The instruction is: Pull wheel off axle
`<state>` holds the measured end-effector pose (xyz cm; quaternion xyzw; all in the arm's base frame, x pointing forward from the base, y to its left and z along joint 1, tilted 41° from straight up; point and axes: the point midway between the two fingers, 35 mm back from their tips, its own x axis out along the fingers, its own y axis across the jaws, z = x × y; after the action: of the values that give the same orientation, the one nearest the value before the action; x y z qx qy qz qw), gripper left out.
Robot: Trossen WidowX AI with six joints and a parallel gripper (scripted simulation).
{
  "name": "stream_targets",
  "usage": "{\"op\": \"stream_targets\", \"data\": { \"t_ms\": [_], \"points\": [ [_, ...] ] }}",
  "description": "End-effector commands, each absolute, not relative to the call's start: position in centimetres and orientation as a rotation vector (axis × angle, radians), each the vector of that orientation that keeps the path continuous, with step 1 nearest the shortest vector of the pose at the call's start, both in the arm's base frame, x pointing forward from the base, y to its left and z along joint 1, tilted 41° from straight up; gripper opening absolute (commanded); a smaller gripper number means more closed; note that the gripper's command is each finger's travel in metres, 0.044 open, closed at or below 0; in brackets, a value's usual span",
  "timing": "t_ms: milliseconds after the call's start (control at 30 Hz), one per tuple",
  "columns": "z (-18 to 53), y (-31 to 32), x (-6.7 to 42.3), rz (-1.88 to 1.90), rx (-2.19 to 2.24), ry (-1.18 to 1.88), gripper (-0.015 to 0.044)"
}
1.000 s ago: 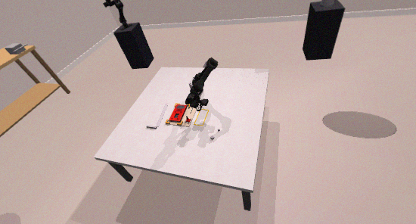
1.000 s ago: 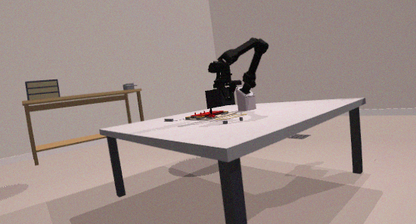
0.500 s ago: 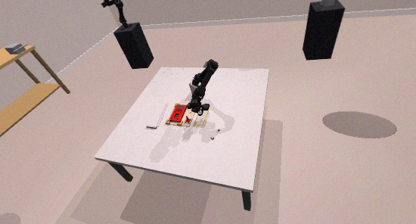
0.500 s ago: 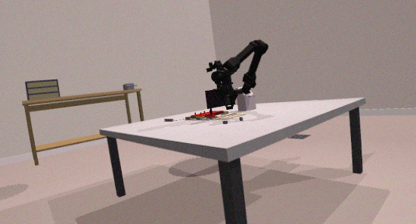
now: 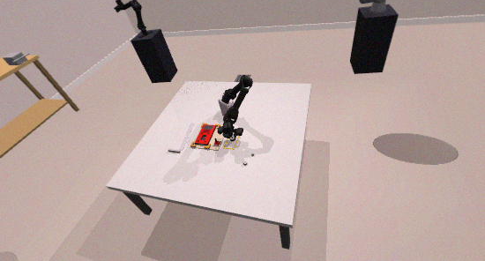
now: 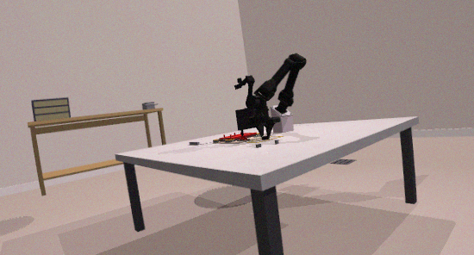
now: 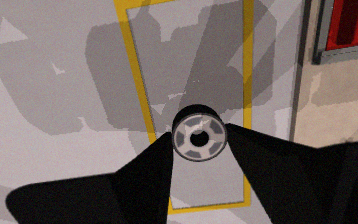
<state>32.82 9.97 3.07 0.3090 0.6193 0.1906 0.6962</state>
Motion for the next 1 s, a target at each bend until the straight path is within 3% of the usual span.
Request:
{"op": "stream_targets", "data": {
  "t_ms": [0,233,533,700,833,967],
  "points": [
    [3.1,10.0,32.8,0.426,0.688,1.381,0.0131],
    [3.6,9.5,32.8,0.425,0.688,1.381,0.0300],
    [7.5,6.1,31.9,0.419,0.687,1.385,0.0300],
    [7.6,3.4,27.7,0.406,0.682,1.388,0.0431],
    [8.1,1.9,23.1,0.415,0.687,1.391,0.0440],
    [8.1,1.8,22.9,0.415,0.687,1.391,0.0440]
  ]
}}
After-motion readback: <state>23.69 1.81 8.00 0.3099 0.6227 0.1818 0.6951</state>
